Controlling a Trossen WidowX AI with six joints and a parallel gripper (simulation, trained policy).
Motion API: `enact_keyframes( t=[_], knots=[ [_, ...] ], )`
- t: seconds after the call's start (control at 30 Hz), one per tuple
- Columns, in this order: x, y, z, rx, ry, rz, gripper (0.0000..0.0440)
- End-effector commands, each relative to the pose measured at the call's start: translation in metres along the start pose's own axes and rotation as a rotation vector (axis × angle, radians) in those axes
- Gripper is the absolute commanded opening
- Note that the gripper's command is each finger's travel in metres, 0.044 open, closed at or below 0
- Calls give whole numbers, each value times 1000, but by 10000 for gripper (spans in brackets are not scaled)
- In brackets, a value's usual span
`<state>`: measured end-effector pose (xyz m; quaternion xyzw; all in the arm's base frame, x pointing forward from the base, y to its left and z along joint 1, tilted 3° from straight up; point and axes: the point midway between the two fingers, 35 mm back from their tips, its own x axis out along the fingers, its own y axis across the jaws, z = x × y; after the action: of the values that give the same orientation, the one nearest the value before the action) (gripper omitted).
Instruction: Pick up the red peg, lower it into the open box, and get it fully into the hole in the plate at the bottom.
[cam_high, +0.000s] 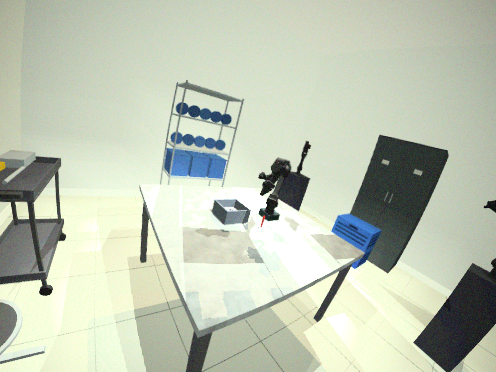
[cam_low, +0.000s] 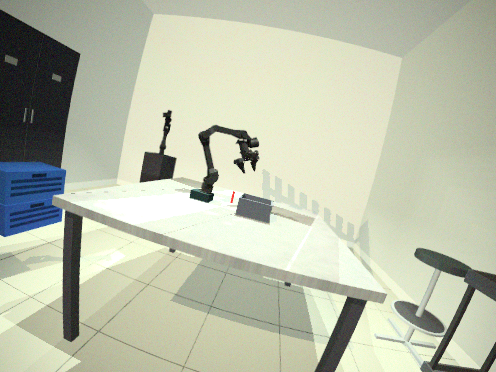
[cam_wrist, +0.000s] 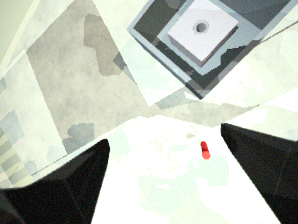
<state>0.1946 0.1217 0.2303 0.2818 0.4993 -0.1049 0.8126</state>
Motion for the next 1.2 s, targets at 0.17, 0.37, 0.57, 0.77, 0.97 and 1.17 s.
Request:
enact_keyframes(
  t=[0.17, 0.37, 0.57, 0.77, 0.97, 1.17],
  knots=[
    [45, -35, -50, 20, 171, -238, 440],
    [69, -49, -74, 42, 234, -337, 440],
    [93, -55, -90, 57, 264, -377, 440],
    [117, -59, -102, 64, 272, -382, 440],
    [143, -64, -112, 67, 271, -370, 440],
    [162, -70, -118, 59, 275, -367, 414]
  ],
)
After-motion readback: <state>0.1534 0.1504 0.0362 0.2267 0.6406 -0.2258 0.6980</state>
